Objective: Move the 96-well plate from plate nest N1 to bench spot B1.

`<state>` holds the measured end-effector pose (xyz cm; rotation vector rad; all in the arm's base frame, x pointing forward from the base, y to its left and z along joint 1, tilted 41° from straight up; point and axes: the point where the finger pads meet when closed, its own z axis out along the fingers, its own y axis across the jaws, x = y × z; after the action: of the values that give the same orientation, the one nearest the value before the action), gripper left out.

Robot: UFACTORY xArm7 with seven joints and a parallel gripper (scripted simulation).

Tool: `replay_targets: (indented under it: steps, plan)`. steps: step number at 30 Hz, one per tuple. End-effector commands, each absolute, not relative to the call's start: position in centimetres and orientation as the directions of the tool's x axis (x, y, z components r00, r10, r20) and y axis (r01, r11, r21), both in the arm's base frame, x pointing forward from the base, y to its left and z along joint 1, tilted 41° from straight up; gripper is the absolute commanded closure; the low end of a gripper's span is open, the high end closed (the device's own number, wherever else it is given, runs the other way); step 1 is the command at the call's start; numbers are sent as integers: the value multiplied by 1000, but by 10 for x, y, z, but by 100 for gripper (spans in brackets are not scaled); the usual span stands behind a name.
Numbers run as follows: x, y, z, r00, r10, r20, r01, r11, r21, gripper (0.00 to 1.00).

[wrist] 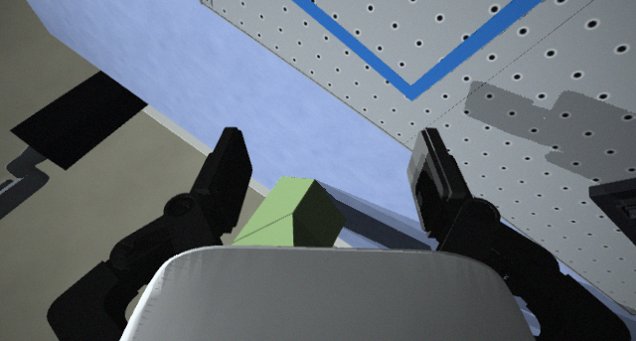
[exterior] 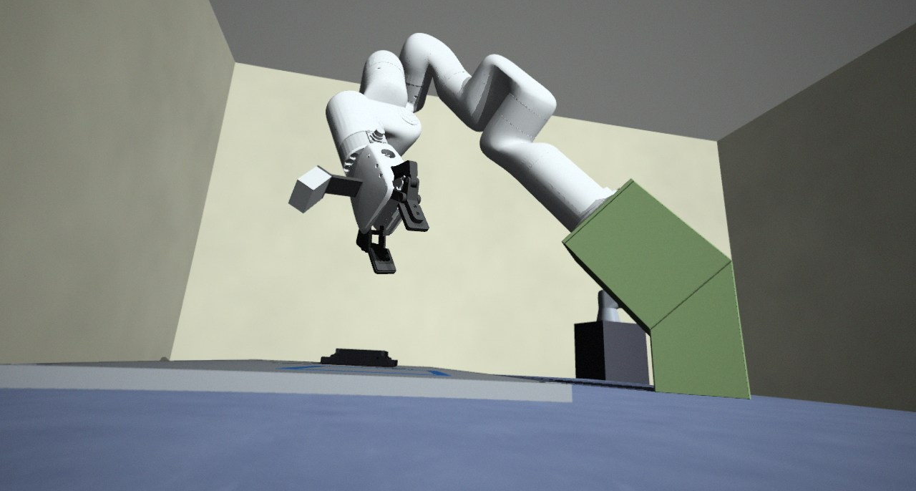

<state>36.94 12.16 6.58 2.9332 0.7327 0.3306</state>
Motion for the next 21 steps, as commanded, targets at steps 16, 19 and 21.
replay_targets:
  steps: [16,19,21]
  plan:
    - [394,71,86,943,-3,333,-17,-999,39,0]
    - [398,57,91,930,-100,354,-110,-994,8,0]
    - [399,55,92,922,-136,361,-144,-990,-3,0]
